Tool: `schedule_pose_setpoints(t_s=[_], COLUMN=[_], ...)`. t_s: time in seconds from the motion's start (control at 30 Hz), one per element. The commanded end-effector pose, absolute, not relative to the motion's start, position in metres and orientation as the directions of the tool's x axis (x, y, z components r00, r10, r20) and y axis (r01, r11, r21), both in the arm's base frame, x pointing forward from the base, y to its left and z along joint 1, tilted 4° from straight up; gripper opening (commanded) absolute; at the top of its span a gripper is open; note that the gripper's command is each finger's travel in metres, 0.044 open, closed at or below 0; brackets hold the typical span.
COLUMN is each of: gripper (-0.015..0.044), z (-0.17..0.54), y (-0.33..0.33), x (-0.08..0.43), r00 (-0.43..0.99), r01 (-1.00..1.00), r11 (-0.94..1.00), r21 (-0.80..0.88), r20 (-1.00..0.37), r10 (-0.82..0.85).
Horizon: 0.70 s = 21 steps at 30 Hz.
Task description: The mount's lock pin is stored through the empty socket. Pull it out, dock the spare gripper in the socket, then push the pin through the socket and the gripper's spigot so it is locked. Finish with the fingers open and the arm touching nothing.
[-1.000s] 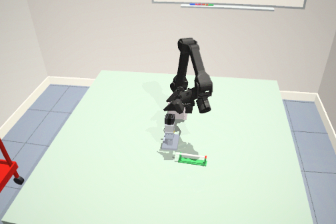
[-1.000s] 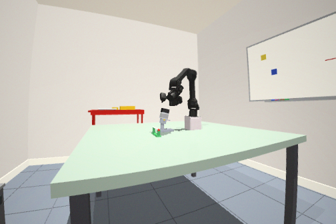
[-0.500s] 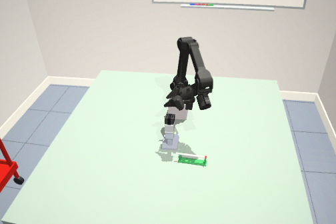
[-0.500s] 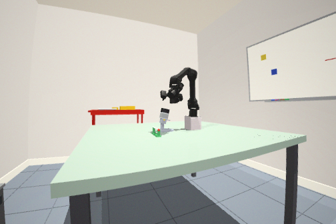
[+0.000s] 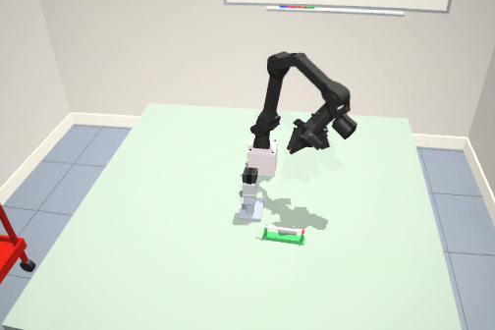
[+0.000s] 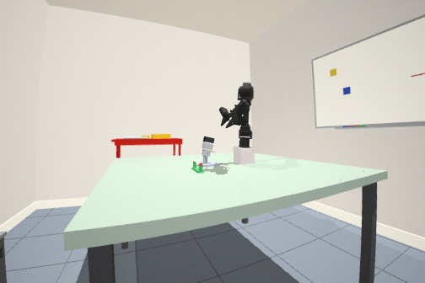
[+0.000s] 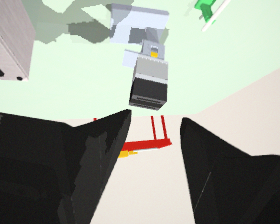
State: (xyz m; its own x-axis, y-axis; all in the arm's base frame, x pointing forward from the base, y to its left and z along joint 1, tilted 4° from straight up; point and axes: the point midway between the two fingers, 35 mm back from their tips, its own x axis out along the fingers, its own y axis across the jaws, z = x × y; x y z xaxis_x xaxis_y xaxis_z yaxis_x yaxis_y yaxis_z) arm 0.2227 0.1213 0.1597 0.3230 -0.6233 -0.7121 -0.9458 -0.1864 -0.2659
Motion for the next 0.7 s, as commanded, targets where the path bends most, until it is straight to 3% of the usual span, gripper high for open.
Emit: schedule_pose_setpoints(t_s=[0.0,0.2,0.43,0.53,0.67], gripper=[0.018,0.018,0.018,0.018,0.018], z=[0.162,0.142,0.095,0.076,0.071], y=[0.125,0.122,0.117,0.111,0.108], x=[0.223,0.262,0.351,0.39,0.399], r00=[0.322,0.186,-0.004,-0.031,-0.033], r01=[-0.946,-0.979,-0.993,-0.994,-0.994], r11=[-0.172,-0.039,0.115,0.113,0.109], r21=[-0.276,-0.2,-0.038,0.006,0.012], r20=[-0.722,-0.802,-0.94,-0.976,-0.982], r10=[-0.613,-0.568,-0.341,-0.214,-0.184])
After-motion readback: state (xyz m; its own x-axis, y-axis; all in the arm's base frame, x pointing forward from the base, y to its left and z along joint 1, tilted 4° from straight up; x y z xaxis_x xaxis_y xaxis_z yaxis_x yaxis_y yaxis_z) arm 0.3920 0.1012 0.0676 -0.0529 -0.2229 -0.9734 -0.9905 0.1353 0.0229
